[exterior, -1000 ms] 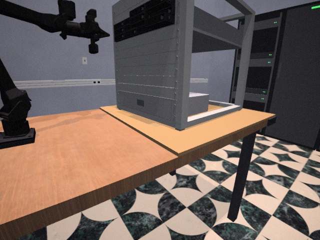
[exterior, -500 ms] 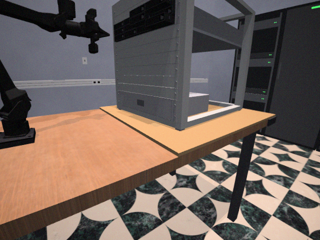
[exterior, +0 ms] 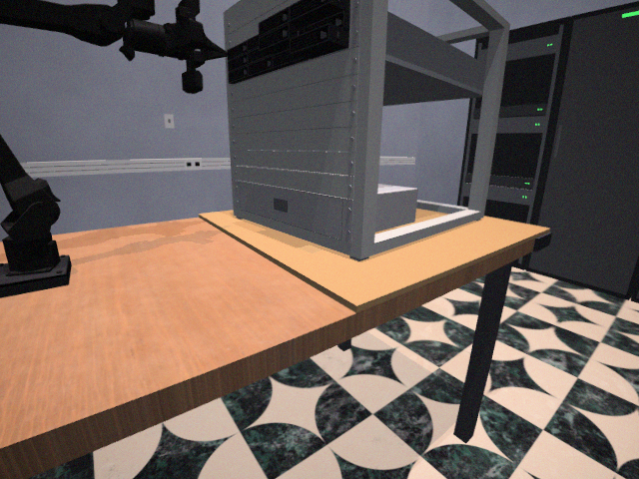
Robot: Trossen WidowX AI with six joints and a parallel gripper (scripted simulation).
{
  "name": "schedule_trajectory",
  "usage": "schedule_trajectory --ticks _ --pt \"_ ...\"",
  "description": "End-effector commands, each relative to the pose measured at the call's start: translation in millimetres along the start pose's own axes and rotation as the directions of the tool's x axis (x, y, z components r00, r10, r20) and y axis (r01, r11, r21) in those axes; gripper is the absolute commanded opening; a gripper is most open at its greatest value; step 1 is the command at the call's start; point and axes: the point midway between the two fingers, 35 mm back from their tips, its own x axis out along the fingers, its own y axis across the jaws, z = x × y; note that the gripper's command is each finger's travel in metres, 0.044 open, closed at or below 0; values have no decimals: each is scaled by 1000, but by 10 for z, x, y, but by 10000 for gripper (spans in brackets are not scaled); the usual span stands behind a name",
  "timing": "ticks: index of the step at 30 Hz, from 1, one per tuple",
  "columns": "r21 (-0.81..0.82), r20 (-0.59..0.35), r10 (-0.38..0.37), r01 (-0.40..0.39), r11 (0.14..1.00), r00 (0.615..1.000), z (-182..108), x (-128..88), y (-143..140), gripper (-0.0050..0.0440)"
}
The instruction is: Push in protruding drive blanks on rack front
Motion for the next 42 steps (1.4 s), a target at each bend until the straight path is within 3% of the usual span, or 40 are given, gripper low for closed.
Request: schedule_trajectory --ticks 1,12,21,27,42 --pt "11 -11 22 -22 1000 1000 187 -59 201 -50" --pt "11 -11 22 -22 1000 1000 516 -82 360 -50" --pt "11 -11 22 -22 1000 1000 533 -70 368 -50" --pt "11 -11 22 -22 1000 1000 532 85 372 -50" --pt "11 -11 22 -22 1000 1000 532 87 372 -50"
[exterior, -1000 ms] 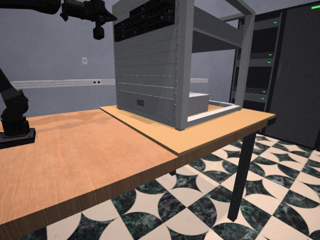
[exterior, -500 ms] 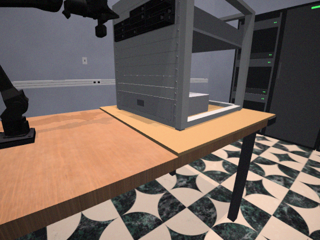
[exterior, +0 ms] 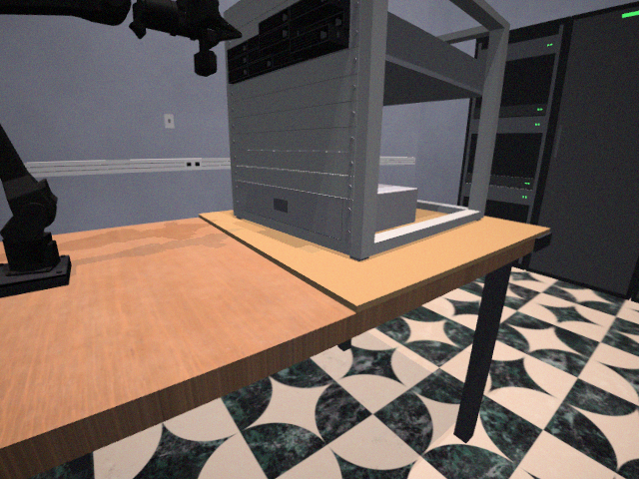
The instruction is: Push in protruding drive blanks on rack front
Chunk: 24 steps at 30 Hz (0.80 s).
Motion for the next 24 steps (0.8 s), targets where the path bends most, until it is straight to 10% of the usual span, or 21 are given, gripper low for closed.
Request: schedule_trajectory --ticks 1,24 --pt "4 -2 17 -17 1000 1000 1 -11 76 -50" --pt "4 -2 17 -17 1000 1000 -18 34 91 -50"
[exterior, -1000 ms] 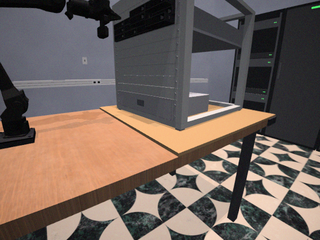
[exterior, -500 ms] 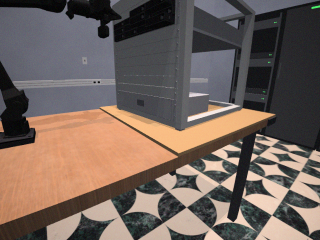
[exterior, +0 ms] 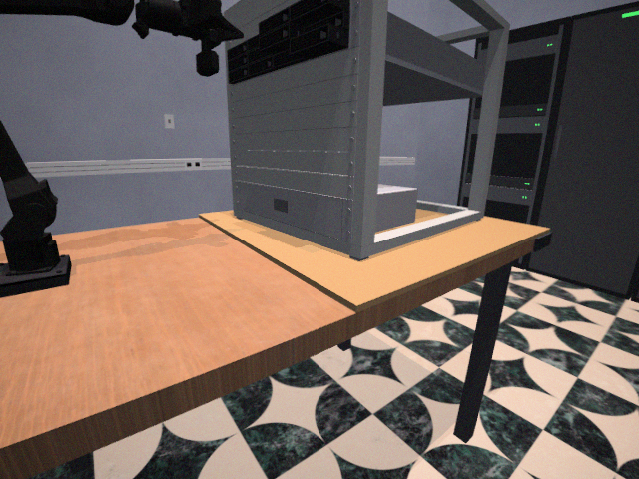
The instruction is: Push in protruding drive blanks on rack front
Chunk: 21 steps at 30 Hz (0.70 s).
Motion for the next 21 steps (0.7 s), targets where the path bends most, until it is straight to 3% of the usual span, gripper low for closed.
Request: schedule_trajectory --ticks 1,21 --pt "4 1 18 -18 1000 1000 -4 -14 79 -50" --pt "4 1 18 -18 1000 1000 -9 106 88 -50"
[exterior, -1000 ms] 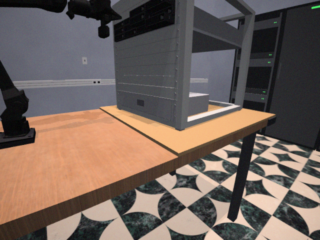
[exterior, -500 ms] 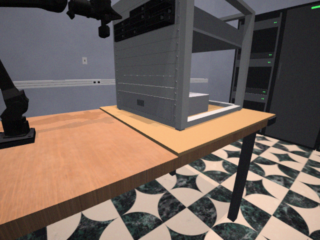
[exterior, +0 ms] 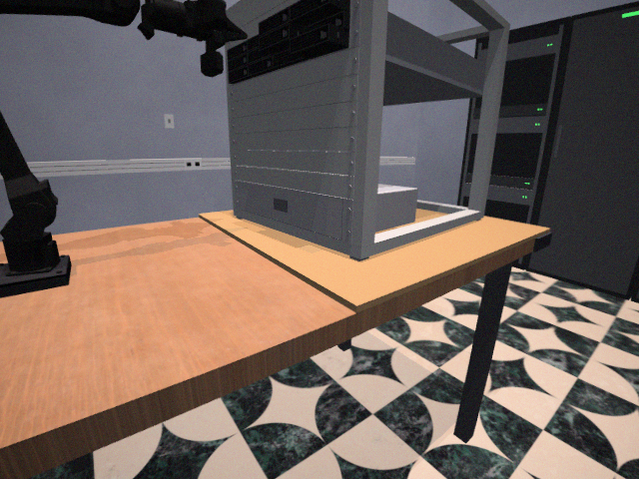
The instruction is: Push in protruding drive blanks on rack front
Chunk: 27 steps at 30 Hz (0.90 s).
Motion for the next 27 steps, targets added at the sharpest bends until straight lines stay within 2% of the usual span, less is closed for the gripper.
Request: schedule_trajectory --ticks 1,27 --pt "4 1 18 -18 1000 1000 -4 25 86 -50" --pt "4 1 18 -18 1000 1000 -4 185 98 -50"
